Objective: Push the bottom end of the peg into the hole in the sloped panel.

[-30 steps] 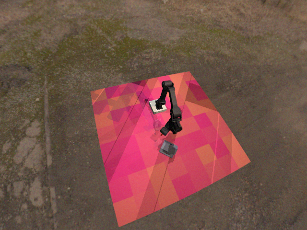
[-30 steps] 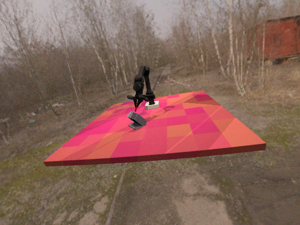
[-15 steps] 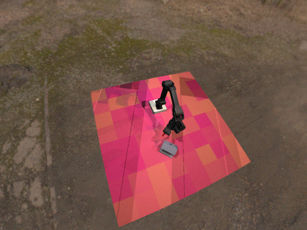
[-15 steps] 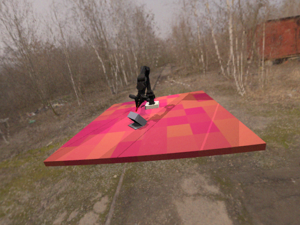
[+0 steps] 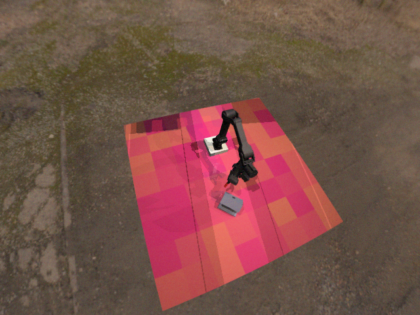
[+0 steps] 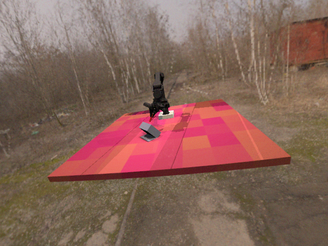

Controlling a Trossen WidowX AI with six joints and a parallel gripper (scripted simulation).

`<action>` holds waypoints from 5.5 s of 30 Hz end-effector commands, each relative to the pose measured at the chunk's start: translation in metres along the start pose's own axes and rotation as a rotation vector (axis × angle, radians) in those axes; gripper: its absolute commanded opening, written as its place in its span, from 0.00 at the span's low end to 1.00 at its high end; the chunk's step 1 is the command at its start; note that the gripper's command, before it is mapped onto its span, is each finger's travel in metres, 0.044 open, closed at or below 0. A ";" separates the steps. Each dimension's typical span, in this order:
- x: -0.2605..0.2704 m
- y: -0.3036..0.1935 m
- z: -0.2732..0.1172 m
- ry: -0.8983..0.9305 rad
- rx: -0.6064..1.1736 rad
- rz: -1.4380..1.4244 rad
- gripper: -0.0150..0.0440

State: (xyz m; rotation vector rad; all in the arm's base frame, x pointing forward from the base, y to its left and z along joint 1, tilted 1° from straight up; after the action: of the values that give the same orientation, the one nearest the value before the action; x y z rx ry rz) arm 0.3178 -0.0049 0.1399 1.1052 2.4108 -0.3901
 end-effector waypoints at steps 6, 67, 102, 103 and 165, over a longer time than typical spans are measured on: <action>0.007 0.005 -0.003 -0.046 -0.005 -0.058 0.25; 0.048 0.044 -0.040 -0.342 -0.094 -0.356 0.25; 0.039 0.061 -0.005 -0.409 -0.116 -0.404 0.25; 0.039 0.061 -0.004 -0.410 -0.116 -0.402 0.25; 0.032 0.065 0.020 -0.424 -0.121 -0.378 0.25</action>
State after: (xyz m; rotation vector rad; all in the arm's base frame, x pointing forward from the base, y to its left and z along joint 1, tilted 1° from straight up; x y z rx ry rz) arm 0.3562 0.0492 0.1046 0.4523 2.2105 -0.5275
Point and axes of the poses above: the point midway between the two fingers, 35 mm back from their tips, its own z axis out along the fingers, its own x axis across the jaws, y = z × x, the point moved 3 cm from there along -z, back along the fingers, and after that the axes turned 9 degrees about z, right-handed, at the moved point
